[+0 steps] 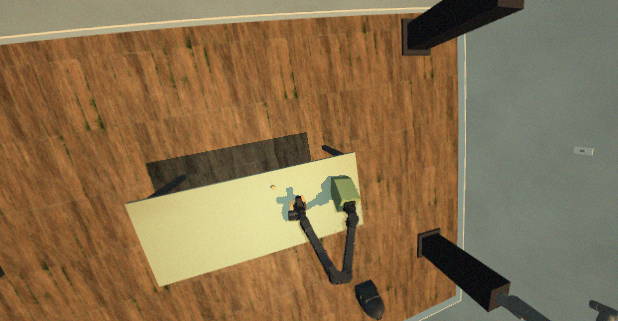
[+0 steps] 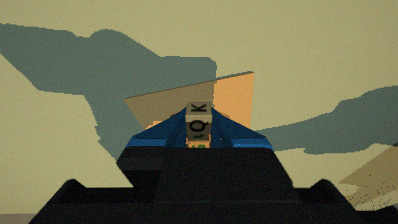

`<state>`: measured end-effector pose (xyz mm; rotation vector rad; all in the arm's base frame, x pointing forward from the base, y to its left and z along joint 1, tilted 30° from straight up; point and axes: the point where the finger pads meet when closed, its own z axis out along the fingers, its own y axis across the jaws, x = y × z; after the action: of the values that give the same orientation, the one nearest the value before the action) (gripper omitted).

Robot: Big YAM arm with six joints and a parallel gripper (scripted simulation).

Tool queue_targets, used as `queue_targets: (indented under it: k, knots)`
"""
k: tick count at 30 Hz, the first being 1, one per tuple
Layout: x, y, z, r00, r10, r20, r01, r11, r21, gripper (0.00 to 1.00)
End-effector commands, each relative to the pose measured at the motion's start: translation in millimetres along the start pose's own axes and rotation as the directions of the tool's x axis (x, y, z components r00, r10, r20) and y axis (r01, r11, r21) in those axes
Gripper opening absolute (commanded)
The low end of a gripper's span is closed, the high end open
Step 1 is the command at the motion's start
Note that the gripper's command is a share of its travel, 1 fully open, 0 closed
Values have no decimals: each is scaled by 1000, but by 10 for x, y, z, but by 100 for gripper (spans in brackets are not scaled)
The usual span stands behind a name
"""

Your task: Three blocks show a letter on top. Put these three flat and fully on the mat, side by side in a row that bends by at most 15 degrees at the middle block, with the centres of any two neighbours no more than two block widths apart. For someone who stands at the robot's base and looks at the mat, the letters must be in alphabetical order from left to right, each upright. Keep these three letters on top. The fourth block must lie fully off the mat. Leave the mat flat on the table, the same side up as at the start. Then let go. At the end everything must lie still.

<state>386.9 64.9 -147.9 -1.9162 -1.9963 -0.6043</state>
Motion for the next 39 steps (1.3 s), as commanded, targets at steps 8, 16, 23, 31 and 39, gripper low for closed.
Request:
queue_targets:
  k: [8,16,23,31,39]
  knots:
    - [36,129,21,1000,-12,6,12,1000,-19,22]
    - [33,148,0,1000,-12,7,12,1000,-26,22]
    - [33,143,0,1000,-11,7,11,1000,-24,22]
    - [33,143,0,1000,-11,7,11,1000,-24,25]
    - [33,143,0,1000,-12,7,12,1000,-24,37]
